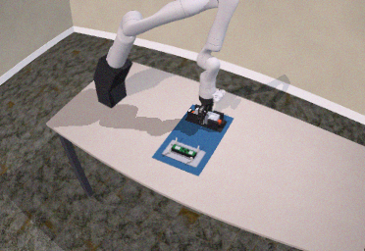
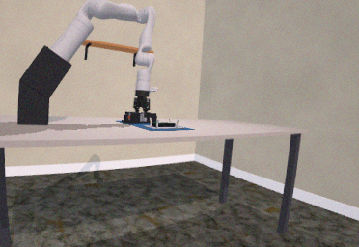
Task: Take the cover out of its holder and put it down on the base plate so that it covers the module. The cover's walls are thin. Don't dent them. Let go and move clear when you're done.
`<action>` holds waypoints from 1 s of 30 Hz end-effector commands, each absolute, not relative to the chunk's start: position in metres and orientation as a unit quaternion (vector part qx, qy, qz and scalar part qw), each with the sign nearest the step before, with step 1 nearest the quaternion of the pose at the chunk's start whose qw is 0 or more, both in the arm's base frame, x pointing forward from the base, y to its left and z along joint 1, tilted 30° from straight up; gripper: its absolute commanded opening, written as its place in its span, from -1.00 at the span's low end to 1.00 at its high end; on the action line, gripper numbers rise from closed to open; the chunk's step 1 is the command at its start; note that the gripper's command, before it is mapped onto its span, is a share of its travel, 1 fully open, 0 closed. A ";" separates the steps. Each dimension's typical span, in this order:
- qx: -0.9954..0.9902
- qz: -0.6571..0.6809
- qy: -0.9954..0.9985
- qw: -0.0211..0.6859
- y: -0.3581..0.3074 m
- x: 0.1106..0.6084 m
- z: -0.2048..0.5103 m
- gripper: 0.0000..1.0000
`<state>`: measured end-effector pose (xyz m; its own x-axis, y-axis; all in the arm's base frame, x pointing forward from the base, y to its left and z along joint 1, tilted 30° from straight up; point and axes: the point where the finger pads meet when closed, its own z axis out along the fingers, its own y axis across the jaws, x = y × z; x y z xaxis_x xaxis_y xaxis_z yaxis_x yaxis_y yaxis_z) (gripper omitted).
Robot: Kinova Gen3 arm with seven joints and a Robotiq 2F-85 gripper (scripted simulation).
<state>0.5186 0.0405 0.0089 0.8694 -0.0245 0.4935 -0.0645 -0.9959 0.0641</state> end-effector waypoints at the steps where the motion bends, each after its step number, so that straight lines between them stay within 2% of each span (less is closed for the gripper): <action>1: 0.965 0.258 -0.024 0.038 0.040 0.522 0.011 1.00; 18: 0.965 0.258 -0.024 0.038 0.040 0.522 0.012 1.00; 19: 0.966 0.256 -0.024 0.038 0.041 0.520 0.011 0.39; 30: 0.966 0.256 -0.024 0.038 0.041 0.520 0.011 0.39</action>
